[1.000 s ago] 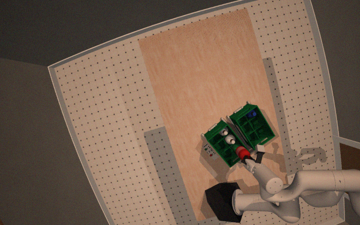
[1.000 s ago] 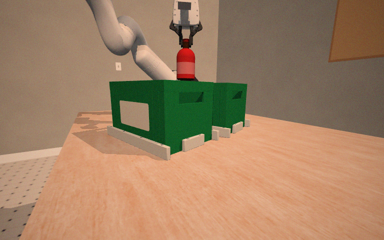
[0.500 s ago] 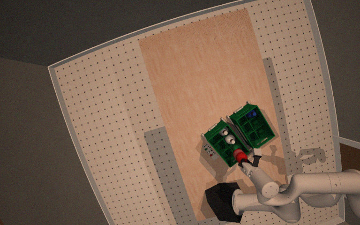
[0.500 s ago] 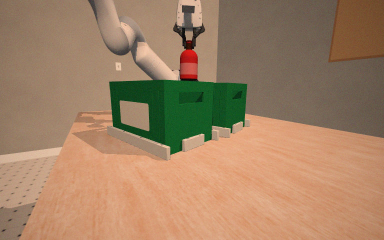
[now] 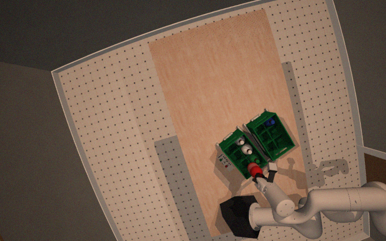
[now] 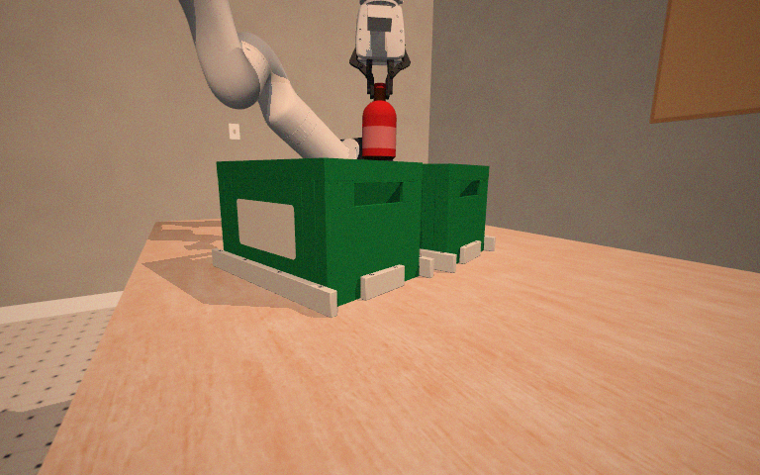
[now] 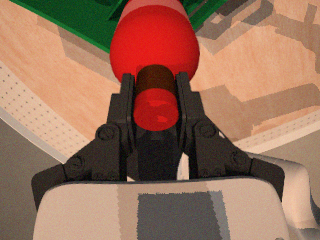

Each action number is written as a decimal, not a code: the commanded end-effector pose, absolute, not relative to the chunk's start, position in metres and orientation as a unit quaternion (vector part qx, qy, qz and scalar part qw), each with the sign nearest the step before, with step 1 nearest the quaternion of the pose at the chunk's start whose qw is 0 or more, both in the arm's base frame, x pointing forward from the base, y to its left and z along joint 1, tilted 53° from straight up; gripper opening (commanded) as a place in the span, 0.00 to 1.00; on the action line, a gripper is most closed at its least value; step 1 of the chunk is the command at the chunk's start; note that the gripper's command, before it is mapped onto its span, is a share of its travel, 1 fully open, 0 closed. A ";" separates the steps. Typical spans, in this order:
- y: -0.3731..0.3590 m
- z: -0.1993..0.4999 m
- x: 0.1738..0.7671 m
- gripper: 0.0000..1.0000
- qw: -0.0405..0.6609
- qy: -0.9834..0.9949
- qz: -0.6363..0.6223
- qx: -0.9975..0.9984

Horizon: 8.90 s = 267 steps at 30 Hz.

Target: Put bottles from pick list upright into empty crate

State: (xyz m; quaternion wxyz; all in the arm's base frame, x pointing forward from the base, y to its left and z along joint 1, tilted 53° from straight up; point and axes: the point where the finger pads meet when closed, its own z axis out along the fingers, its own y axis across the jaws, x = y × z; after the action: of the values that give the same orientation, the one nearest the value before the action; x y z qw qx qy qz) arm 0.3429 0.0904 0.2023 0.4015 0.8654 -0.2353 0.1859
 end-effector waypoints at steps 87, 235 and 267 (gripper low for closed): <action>0.097 0.167 0.330 0.00 0.401 -0.235 0.186 0.866; -0.006 0.088 0.347 0.00 0.401 -0.235 0.186 0.865; -0.008 0.086 0.348 0.00 0.401 -0.235 0.186 0.865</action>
State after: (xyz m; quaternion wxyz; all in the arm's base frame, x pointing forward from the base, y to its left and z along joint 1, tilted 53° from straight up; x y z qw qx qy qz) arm 0.3471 -0.0085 0.0856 0.4015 0.8654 -0.2353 0.1860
